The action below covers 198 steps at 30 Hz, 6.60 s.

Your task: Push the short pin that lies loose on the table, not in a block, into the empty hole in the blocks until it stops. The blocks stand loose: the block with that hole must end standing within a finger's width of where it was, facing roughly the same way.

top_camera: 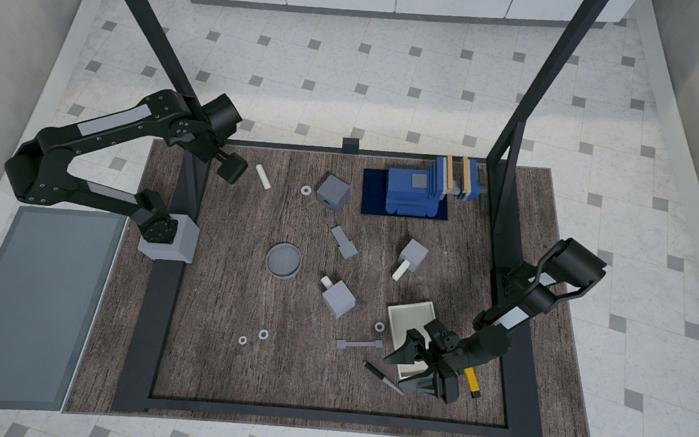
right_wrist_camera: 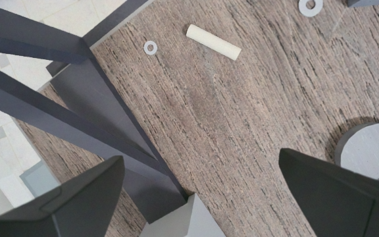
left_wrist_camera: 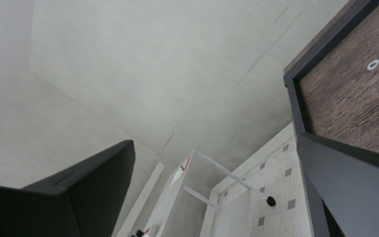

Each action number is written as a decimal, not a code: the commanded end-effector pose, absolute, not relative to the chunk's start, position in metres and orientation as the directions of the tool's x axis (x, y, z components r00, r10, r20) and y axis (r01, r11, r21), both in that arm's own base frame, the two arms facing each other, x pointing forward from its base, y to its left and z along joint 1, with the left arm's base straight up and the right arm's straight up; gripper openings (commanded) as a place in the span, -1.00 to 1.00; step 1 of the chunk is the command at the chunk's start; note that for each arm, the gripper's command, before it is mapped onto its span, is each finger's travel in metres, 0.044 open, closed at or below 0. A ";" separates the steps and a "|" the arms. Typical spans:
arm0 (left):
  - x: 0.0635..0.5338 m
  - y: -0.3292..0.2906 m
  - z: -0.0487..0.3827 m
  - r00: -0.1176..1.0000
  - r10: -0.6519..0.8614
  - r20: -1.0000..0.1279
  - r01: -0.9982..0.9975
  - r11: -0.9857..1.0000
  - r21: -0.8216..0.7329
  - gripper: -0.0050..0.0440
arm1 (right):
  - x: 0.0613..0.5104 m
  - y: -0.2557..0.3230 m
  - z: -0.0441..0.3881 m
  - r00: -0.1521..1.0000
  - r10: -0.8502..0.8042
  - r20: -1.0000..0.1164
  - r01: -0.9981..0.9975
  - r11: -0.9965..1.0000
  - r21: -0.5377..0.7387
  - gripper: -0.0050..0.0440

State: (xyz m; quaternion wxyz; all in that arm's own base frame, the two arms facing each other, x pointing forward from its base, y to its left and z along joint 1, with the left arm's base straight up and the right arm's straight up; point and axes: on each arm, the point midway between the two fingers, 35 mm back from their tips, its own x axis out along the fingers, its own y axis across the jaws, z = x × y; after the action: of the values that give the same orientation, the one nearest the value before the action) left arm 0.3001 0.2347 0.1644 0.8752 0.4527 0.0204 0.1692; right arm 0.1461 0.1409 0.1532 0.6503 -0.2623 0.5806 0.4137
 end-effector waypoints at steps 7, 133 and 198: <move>0.300 0.235 0.171 0.940 0.313 0.136 -0.289 0.521 0.803 0.84 | 0.148 0.142 0.160 0.005 0.250 -0.968 -0.846 0.517 0.129 0.84; 0.329 -0.125 0.279 0.857 -0.302 -0.417 0.333 0.943 0.001 0.84 | 0.340 0.089 -0.014 0.600 0.722 -0.344 -0.732 0.669 0.127 -0.02; 0.361 -0.163 0.300 0.835 -0.355 -0.420 0.391 0.920 -0.001 0.84 | 0.227 0.216 -0.026 0.403 0.112 -0.908 0.480 0.819 0.313 -0.02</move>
State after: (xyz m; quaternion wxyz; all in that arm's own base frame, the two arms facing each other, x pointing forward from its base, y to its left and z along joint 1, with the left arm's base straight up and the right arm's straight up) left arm 0.3620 -0.1634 0.2892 0.9544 0.0440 0.2230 -0.1936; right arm 0.2274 0.2013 -0.0321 0.8086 0.2556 0.5226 -0.0878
